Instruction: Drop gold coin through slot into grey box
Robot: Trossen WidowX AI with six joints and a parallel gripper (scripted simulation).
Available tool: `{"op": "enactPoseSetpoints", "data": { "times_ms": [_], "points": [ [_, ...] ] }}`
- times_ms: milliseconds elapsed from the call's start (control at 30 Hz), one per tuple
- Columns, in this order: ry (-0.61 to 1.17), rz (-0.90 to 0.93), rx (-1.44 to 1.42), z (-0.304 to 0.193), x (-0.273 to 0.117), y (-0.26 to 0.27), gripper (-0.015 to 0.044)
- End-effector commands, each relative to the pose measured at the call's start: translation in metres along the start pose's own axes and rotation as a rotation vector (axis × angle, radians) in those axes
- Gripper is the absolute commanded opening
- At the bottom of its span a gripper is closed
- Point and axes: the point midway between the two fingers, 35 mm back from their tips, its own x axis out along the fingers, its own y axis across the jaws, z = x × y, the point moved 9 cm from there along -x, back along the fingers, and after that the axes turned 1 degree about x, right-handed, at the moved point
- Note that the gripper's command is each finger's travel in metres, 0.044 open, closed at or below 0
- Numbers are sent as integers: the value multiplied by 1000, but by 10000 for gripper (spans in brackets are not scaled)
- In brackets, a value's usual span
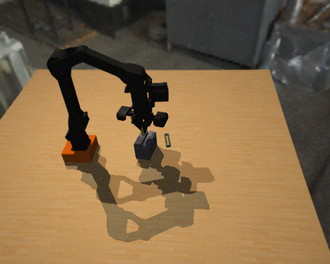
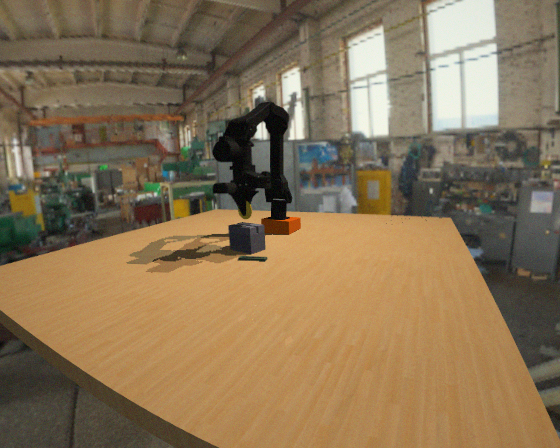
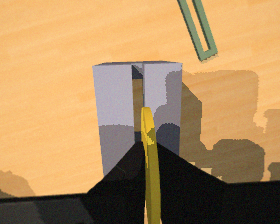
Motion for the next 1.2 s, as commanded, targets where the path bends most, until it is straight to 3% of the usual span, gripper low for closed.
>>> {"op": "enactPoseSetpoints", "data": {
  "times_ms": [0,1167],
  "points": [
    [1,5,8,-1,3,2,0],
    [1,5,8,-1,14,3,0]
  ]
}}
